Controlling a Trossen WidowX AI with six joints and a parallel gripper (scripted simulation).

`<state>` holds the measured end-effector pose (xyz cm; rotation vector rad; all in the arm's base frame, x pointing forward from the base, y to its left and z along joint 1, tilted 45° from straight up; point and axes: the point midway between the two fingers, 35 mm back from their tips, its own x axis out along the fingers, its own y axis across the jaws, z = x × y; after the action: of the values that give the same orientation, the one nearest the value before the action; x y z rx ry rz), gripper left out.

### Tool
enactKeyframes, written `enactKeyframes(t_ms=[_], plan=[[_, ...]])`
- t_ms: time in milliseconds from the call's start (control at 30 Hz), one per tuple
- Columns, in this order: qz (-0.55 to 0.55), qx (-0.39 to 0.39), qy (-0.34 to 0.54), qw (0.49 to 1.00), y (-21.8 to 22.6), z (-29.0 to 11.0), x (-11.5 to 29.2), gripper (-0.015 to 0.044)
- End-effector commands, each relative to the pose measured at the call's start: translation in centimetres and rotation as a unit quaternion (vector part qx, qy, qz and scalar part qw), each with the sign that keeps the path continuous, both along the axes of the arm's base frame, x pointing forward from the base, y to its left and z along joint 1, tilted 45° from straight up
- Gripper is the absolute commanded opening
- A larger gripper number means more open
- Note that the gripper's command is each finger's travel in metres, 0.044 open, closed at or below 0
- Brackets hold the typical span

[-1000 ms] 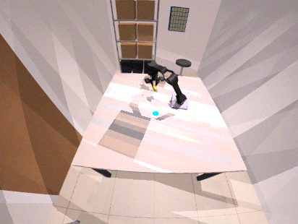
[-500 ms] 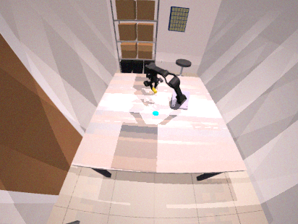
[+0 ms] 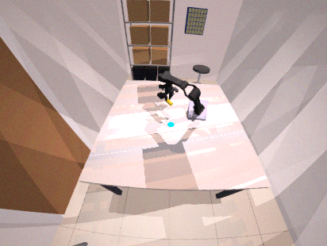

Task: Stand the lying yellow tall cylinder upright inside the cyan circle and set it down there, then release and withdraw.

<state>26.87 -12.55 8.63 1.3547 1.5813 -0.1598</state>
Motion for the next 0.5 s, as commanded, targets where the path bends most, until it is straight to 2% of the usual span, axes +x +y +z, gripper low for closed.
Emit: enactKeyframes(t_ms=[0,467], plan=[[0.016,0.0,-0.017,1.0,1.1,1.1,-0.1,0.0105],[0.069,-0.007,-0.066,0.995,4.3,4.0,-0.6,0.0105]])
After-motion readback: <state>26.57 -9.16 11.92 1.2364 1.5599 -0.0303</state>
